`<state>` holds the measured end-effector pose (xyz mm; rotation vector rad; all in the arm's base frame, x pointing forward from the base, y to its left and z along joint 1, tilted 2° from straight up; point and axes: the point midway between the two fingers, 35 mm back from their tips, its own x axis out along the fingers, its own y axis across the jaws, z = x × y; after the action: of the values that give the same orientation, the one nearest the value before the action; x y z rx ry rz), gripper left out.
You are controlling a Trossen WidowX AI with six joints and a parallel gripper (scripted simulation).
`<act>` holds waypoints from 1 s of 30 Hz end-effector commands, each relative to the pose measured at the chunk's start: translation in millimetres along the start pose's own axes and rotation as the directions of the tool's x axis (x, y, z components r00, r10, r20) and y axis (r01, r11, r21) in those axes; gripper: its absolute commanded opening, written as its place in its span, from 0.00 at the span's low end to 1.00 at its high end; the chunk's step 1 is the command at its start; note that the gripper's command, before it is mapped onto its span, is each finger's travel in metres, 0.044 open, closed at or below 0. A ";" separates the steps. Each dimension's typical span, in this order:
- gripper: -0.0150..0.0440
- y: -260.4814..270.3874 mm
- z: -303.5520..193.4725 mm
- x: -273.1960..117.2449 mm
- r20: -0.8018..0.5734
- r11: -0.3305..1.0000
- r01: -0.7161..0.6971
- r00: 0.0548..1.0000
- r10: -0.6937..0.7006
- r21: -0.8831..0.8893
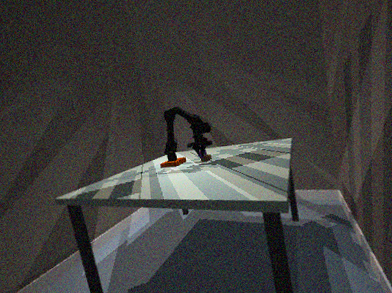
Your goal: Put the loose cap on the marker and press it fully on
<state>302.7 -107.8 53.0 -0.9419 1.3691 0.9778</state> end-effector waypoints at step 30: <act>0.25 33.4 80.2 -46.2 -0.003 1.000 0.012 1.000 -0.012 0.003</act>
<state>300.9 -32.1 93.4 -0.9531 1.3727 0.9701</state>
